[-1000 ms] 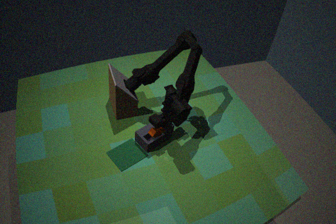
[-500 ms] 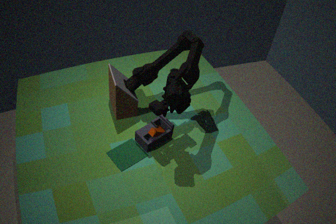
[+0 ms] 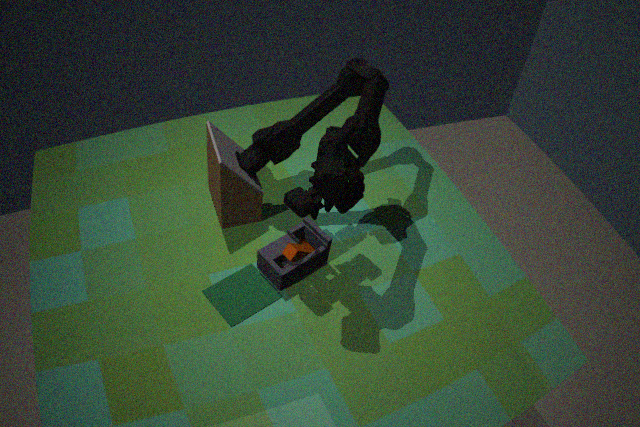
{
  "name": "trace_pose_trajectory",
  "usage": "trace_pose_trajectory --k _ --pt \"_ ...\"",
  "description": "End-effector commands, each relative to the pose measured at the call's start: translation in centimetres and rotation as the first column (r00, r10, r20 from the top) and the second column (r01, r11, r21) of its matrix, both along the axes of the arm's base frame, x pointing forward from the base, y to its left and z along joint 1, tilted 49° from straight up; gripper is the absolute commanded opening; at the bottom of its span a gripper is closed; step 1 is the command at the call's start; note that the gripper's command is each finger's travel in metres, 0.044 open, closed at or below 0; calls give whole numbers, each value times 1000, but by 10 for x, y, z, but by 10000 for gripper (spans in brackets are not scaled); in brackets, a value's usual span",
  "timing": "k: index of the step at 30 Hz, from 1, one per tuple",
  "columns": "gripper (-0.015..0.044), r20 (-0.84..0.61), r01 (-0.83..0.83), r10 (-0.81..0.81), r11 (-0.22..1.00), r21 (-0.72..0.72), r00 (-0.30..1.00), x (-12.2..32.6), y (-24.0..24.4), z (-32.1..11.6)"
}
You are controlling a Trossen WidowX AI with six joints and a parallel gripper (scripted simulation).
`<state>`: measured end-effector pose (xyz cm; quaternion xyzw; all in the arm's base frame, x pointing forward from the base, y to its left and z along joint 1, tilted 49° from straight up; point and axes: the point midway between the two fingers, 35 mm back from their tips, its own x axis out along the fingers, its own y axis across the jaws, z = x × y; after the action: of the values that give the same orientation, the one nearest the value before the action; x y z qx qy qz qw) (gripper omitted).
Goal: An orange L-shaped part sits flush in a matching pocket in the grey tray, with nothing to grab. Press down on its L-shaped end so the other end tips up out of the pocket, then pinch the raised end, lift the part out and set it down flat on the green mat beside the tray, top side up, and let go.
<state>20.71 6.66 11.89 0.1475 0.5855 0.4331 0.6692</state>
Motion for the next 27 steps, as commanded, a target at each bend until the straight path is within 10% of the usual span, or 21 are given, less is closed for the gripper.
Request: trace_pose_trajectory --k 1,13,18,27 --pt "180 -2 3 -3 1000 0 1000 0 0 0" --pt "180 -2 3 -3 1000 0 1000 0 0 0" --pt "280 -181 160 -163 987 -32 970 8 -6 -7" --pt "280 -670 582 -643 723 -371 371 34 -34 -36"
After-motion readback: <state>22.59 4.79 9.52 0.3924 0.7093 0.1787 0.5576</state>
